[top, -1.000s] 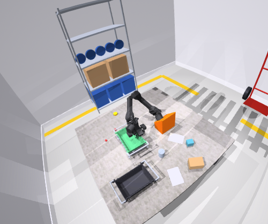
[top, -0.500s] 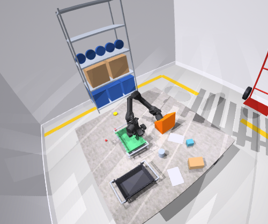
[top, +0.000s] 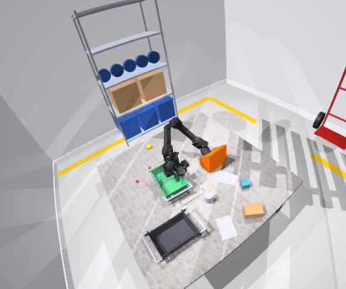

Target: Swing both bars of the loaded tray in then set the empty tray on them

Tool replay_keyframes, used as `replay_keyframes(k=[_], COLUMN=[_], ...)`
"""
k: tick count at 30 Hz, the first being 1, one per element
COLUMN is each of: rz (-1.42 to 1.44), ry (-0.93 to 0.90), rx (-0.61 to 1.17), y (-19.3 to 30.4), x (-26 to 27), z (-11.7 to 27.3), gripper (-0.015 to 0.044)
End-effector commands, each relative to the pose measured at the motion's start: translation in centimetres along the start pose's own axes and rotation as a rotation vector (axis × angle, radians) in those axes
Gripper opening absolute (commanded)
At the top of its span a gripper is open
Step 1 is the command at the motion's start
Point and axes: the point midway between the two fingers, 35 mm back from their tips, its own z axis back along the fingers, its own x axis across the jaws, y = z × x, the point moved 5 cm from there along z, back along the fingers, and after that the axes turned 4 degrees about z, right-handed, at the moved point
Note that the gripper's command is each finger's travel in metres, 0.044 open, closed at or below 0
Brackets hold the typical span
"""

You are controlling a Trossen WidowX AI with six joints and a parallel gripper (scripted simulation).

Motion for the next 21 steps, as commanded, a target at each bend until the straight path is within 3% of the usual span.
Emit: replay_keyframes(k=[1, 15, 21], rz=[0.002, 0.002, 0.000], ry=[-0.004, -0.004, -0.001], rx=[0.001, 0.001, 0.000], y=[0.00, 0.00, 0.01], x=[0.07, 0.07, 0.01], z=[-0.07, -0.07, -0.02], gripper=[0.0235, 0.0440, 0.0440])
